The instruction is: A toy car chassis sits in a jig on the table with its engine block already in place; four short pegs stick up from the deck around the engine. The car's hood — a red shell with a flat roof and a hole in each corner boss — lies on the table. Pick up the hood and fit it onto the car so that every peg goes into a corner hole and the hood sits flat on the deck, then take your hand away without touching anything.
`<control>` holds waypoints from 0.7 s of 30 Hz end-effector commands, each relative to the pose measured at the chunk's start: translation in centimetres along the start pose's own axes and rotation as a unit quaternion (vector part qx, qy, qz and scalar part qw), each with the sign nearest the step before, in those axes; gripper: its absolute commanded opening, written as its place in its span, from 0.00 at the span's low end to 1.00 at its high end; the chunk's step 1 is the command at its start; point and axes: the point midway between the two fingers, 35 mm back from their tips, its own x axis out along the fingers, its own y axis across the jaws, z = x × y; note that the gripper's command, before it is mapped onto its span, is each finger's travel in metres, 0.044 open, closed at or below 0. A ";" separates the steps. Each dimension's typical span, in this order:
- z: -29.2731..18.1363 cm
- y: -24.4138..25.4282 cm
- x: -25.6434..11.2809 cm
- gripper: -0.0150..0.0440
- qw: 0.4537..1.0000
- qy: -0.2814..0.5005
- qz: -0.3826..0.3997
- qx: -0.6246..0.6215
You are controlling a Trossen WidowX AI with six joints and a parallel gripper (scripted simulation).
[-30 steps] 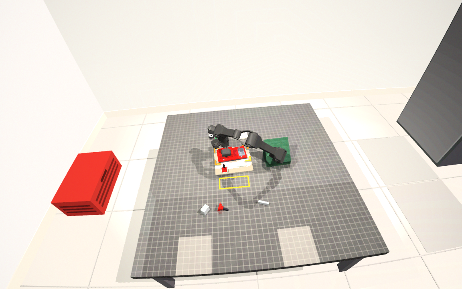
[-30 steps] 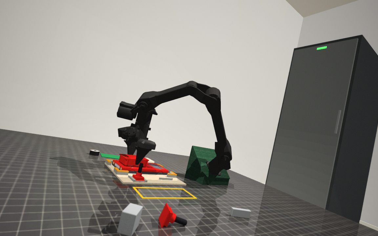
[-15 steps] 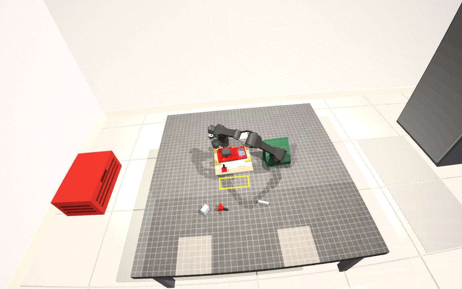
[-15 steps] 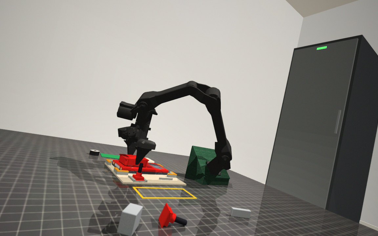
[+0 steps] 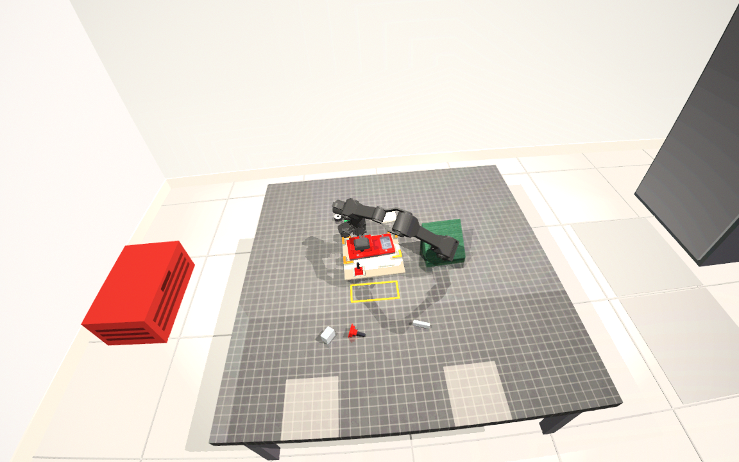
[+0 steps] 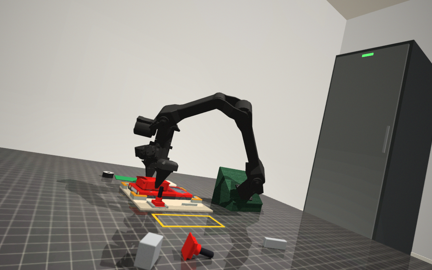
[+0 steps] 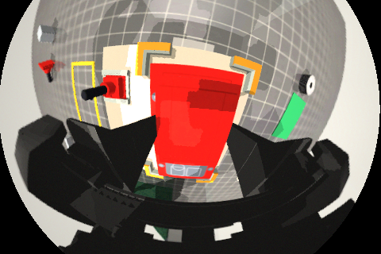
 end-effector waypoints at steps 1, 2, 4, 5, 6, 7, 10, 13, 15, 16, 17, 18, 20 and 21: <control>-0.1 0.0 0.1 0.25 1.000 0.002 0.001 0.000; -0.1 0.0 0.1 0.25 1.000 0.002 0.001 0.000; -0.1 0.0 0.1 0.25 1.000 0.002 0.001 0.000; -0.1 0.0 0.1 0.25 1.000 0.002 0.001 0.000; -0.1 0.0 0.1 0.25 1.000 0.002 0.001 0.000; -0.1 0.0 0.1 0.25 1.000 0.002 0.001 0.000; -0.1 0.0 0.1 0.25 1.000 0.002 0.001 0.000; 0.0 0.0 0.0 0.25 1.000 0.001 0.001 0.000; 0.0 0.0 0.0 0.25 1.000 0.000 0.000 0.000; 0.0 0.0 0.0 0.25 1.000 0.000 0.000 0.000; 0.0 0.0 0.0 0.25 1.000 0.000 0.000 0.000; 0.0 0.0 0.0 0.30 1.000 0.000 0.000 0.000; 0.0 0.0 0.0 0.39 1.000 0.000 0.000 0.000; 0.0 0.0 0.0 0.43 1.000 0.000 0.000 0.000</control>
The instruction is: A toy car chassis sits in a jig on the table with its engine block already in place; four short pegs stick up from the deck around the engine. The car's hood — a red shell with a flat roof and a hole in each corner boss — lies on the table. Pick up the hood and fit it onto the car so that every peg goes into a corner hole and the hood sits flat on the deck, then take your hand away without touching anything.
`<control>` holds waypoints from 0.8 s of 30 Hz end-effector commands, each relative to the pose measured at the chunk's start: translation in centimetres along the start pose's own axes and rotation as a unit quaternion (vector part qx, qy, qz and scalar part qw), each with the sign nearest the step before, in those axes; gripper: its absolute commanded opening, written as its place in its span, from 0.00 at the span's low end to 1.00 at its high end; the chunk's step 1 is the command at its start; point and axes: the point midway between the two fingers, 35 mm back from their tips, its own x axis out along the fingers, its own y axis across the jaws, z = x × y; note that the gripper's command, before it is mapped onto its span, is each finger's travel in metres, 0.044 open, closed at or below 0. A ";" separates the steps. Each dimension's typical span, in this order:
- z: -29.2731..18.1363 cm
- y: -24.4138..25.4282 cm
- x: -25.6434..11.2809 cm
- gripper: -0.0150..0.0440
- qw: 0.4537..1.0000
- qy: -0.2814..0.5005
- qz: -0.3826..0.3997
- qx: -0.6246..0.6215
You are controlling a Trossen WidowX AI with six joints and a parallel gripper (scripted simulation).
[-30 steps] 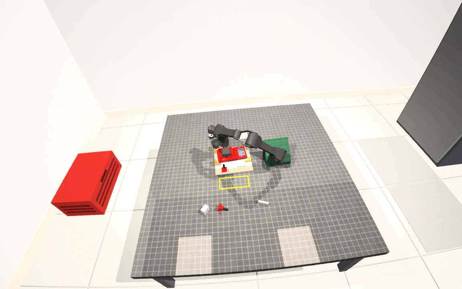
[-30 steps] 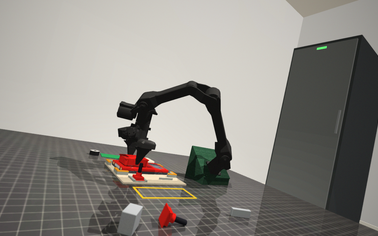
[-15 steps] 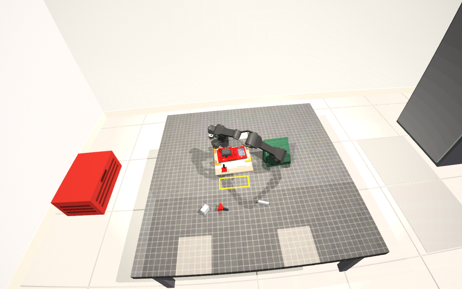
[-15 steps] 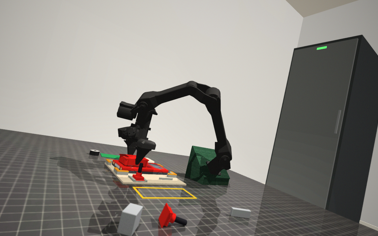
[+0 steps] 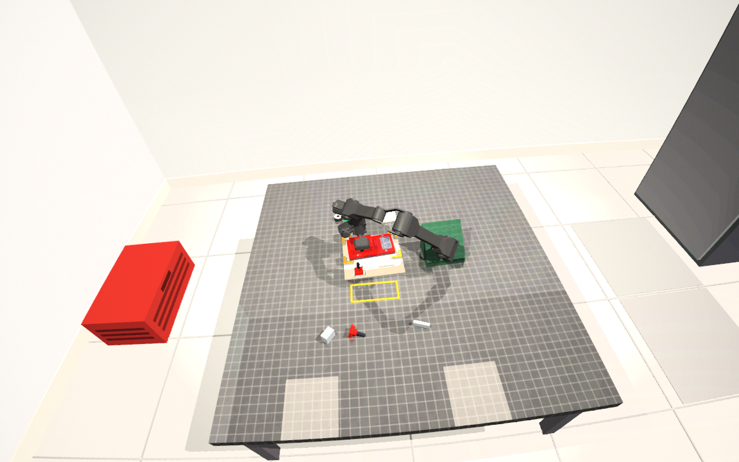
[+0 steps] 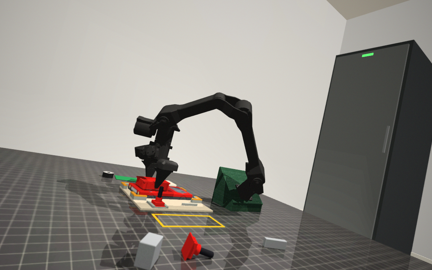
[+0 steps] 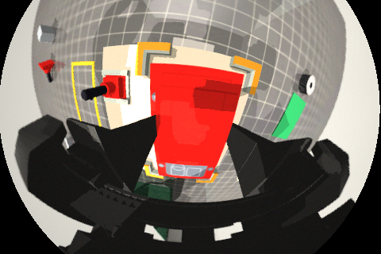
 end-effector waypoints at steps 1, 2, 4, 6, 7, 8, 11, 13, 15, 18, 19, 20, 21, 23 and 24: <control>0.0 0.0 0.0 0.48 1.000 0.000 0.000 0.000; 0.0 0.0 0.0 0.52 1.000 0.000 0.000 0.000; 0.0 0.0 0.0 0.61 1.000 0.000 0.000 0.000; 0.0 0.0 0.0 0.70 1.000 0.000 0.000 0.000; 0.0 0.0 0.0 0.74 1.000 0.000 0.000 0.000; 0.0 0.0 0.0 0.79 1.000 0.000 0.000 0.000; 0.0 0.0 0.0 0.92 1.000 0.000 0.000 0.000; 0.0 0.0 0.0 1.00 1.000 0.000 0.000 0.000; 0.0 0.0 0.0 1.00 1.000 0.000 0.000 0.000; 0.1 -0.1 -1.3 1.00 1.000 0.001 0.000 0.000; 0.2 -0.1 -2.2 1.00 1.000 0.002 -0.001 0.000; 0.3 -0.2 -3.1 1.00 1.000 0.002 -0.001 0.000; 0.3 -0.2 -4.2 1.00 1.000 0.003 -0.001 0.000; 0.2 -0.1 -6.5 1.00 1.000 0.005 0.000 0.000; 0.1 -0.1 -7.2 1.00 1.000 0.006 0.000 0.000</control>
